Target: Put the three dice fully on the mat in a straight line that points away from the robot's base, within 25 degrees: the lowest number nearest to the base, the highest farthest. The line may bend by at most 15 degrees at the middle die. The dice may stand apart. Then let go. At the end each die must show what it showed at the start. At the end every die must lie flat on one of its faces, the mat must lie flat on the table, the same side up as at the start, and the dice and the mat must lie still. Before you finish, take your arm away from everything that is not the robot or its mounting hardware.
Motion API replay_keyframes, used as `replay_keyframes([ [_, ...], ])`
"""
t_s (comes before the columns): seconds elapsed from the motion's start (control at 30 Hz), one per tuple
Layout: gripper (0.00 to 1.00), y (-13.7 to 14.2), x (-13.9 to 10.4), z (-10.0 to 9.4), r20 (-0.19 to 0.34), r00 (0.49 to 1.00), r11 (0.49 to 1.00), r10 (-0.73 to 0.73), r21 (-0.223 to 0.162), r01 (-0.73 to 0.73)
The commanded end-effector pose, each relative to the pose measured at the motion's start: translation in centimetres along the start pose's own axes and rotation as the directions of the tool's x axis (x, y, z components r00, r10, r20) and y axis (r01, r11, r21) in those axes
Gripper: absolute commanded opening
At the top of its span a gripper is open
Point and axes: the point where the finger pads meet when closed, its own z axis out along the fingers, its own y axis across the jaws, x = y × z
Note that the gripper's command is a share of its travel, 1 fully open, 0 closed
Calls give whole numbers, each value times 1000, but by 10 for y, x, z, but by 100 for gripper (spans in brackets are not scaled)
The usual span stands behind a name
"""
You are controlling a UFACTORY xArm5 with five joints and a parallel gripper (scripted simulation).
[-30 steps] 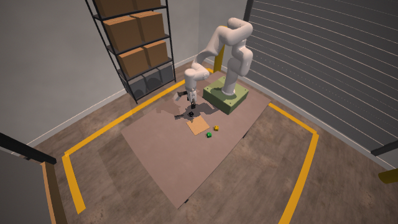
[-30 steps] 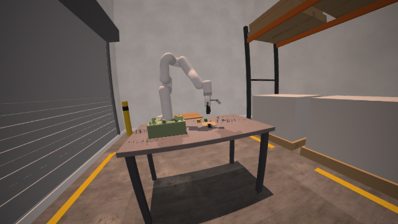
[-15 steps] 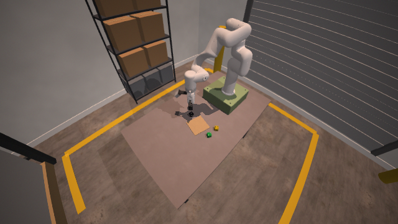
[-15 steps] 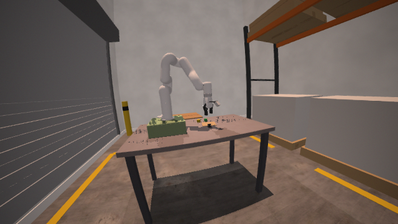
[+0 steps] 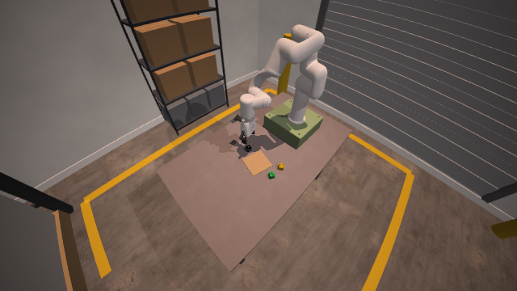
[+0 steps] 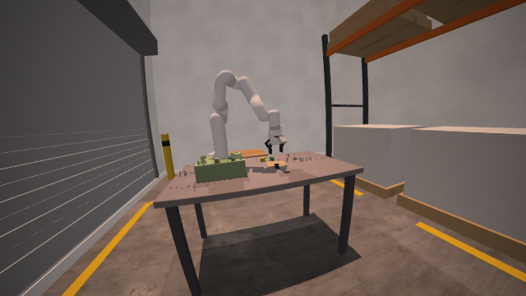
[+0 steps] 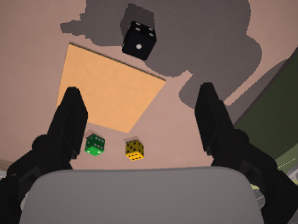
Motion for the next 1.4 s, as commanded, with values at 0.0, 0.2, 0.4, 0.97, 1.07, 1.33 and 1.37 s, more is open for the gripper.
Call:
replay_keyframes([
  [0.0,100,-1,1,4,-1,987,987,161,4,-161],
  [0.2,100,-1,1,8,-1,950,950,313,4,-313],
  [0.4,100,-1,1,12,0,905,905,425,4,-425],
  [0.97,47,-1,1,12,0,901,901,433,4,-433],
  [1.07,47,-1,1,12,0,901,901,433,4,-433],
  [1.33,47,-1,1,12,0,901,901,433,4,-433],
  [1.37,47,-1,1,12,0,901,901,433,4,-433],
])
